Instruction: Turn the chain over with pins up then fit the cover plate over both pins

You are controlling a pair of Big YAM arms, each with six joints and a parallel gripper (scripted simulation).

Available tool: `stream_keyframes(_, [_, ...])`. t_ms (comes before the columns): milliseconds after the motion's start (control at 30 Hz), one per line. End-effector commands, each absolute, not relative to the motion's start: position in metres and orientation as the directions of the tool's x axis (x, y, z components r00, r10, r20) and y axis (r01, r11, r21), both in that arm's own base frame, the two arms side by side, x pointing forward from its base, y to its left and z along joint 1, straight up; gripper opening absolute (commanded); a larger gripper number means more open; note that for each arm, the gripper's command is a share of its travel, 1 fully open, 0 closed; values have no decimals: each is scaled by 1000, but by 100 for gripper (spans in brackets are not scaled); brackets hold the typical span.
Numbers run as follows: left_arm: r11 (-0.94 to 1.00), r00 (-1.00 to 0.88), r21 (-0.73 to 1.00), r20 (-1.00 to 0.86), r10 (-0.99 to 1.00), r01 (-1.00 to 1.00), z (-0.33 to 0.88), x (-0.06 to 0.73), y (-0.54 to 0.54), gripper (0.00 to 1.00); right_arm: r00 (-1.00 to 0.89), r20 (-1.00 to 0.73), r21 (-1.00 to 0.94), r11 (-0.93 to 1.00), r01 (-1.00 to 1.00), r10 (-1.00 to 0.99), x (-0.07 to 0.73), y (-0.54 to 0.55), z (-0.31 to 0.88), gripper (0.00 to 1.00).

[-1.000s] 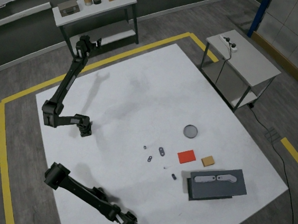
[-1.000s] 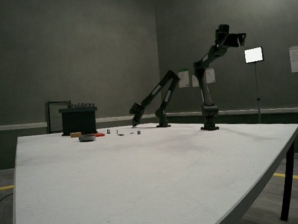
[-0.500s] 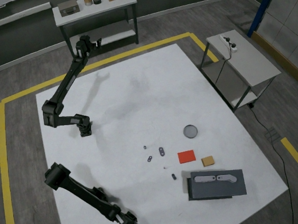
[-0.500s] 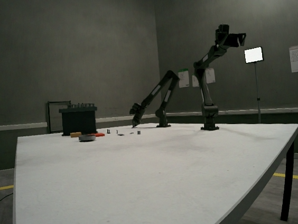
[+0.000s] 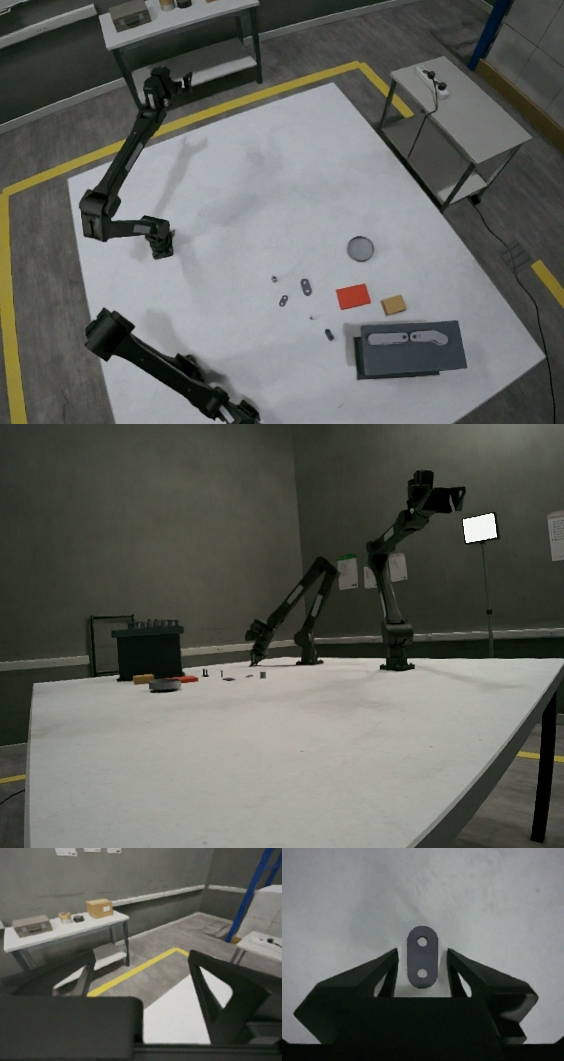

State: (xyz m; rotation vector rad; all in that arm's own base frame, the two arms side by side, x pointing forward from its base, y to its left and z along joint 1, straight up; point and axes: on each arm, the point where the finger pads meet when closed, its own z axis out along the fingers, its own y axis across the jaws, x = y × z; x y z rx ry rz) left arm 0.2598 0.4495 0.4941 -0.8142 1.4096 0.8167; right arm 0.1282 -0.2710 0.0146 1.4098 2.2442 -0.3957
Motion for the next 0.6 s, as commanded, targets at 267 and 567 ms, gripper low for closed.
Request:
stream_keyframes(267, [506, 39, -2, -997, 63, -862, 536, 264, 448, 100, -357, -538, -3, 421, 907, 764, 127, -280, 15, 49])
stream_keyframes(567, [506, 39, -2, -997, 63, -862, 536, 264, 448, 100, -357, -537, -3, 421, 907, 764, 127, -279, 13, 49])
